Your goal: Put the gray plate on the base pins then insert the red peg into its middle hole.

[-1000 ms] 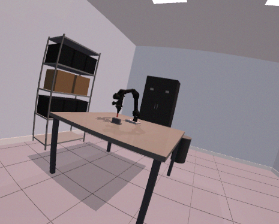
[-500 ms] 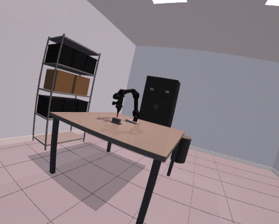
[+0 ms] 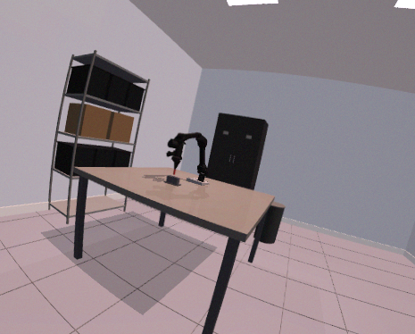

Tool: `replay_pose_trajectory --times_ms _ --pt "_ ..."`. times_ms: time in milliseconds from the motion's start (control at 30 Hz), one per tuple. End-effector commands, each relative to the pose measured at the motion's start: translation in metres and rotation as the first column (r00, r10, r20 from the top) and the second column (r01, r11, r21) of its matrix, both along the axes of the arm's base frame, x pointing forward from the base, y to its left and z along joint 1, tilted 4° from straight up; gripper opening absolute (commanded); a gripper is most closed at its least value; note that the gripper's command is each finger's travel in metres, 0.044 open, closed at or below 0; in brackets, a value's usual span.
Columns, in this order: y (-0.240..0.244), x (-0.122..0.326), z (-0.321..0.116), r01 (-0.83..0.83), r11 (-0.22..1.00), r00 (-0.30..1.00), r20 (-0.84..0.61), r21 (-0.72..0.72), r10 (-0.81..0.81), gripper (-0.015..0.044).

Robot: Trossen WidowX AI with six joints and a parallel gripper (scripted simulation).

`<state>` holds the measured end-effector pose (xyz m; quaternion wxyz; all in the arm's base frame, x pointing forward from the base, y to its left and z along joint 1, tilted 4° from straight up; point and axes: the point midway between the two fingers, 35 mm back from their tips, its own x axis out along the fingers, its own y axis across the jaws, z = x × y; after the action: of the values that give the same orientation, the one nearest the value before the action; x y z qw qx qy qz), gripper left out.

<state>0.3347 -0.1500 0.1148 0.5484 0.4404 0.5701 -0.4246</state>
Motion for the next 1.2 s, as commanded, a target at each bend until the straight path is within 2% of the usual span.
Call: replay_pose_trajectory --times_ms 0,433,1167 --pt "0.0 0.001 -0.003 -0.005 1.0 1.0 -0.001 -0.001 0.005 0.0" --pt "0.001 -0.001 -0.021 -0.009 1.0 1.0 -0.008 0.0 0.009 0.0" --pt "0.001 0.0 -0.018 -0.003 1.0 1.0 0.002 -0.001 0.003 0.0"
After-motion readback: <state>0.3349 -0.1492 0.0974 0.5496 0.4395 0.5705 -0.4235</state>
